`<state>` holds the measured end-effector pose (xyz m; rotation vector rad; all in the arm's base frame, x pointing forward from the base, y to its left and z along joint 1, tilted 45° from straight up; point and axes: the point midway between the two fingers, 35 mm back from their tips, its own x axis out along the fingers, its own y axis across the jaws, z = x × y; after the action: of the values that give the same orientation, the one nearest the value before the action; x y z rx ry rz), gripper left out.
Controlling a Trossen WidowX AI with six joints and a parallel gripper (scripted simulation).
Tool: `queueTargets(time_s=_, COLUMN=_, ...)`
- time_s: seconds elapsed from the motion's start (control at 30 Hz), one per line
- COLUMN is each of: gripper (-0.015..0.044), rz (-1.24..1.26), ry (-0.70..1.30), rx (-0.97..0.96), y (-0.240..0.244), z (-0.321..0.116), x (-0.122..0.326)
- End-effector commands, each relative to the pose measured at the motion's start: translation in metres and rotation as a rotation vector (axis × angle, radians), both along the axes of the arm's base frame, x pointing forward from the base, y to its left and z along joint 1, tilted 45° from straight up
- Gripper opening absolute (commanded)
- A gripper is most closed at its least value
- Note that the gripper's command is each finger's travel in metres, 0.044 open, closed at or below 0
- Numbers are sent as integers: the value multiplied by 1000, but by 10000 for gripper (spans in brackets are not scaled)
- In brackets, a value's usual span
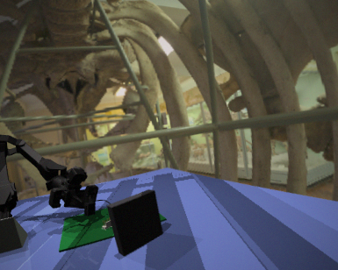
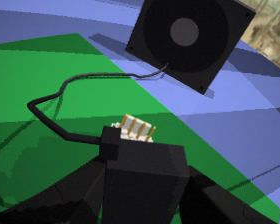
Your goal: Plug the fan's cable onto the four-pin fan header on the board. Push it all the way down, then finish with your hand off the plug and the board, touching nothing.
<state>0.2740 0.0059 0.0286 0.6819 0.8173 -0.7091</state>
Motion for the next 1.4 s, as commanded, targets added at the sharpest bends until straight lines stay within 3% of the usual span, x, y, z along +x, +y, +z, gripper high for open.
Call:
queueTargets(time_s=0.0, gripper=0, rz=-36, ry=-79, rx=-15, y=1, z=5, x=-1)
queueTargets(time_s=0.47, gripper=0, rz=-129, ry=-302, rx=-20, y=4, z=20, x=-7)
queueTargets(time_s=1.37, gripper=0, rz=-118, ry=-278, rx=-21, y=-2, z=25, x=-6)
